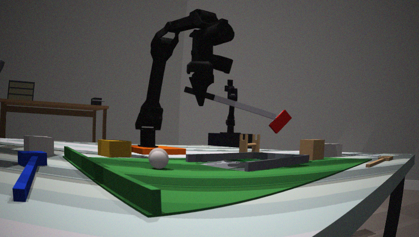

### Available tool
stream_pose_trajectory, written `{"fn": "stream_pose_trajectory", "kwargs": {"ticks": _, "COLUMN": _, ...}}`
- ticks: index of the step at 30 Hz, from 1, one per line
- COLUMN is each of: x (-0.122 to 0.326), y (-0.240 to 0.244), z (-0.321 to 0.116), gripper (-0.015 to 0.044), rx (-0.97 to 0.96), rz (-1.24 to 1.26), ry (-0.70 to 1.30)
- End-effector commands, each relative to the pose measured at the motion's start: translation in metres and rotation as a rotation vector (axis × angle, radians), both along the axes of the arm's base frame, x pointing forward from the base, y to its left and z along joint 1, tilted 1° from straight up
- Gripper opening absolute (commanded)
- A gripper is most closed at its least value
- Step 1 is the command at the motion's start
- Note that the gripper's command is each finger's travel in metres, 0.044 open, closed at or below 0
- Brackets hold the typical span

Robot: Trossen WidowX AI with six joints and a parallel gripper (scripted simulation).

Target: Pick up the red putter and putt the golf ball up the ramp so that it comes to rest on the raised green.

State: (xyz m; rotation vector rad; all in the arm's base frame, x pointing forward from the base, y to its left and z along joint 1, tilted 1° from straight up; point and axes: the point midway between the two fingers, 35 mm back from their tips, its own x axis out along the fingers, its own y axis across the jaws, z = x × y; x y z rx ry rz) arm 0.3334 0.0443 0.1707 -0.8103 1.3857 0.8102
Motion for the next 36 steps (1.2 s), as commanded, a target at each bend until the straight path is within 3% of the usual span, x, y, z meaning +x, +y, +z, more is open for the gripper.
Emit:
{"fn": "stream_pose_trajectory", "kwargs": {"ticks": 1, "x": 0.006, "y": -0.022, "z": 0.002, "gripper": 0.0000, "rx": 0.003, "rz": -0.082, "ry": -0.014}}
{"fn": "stream_pose_trajectory", "kwargs": {"ticks": 18, "x": 0.004, "y": -0.124, "z": 0.000, "gripper": 0.0000, "rx": -0.004, "rz": -0.413, "ry": -0.017}}
{"fn": "stream_pose_trajectory", "kwargs": {"ticks": 36, "x": -0.032, "y": -0.228, "z": -0.002, "gripper": 0.0000, "rx": -0.012, "rz": -0.764, "ry": -0.019}}
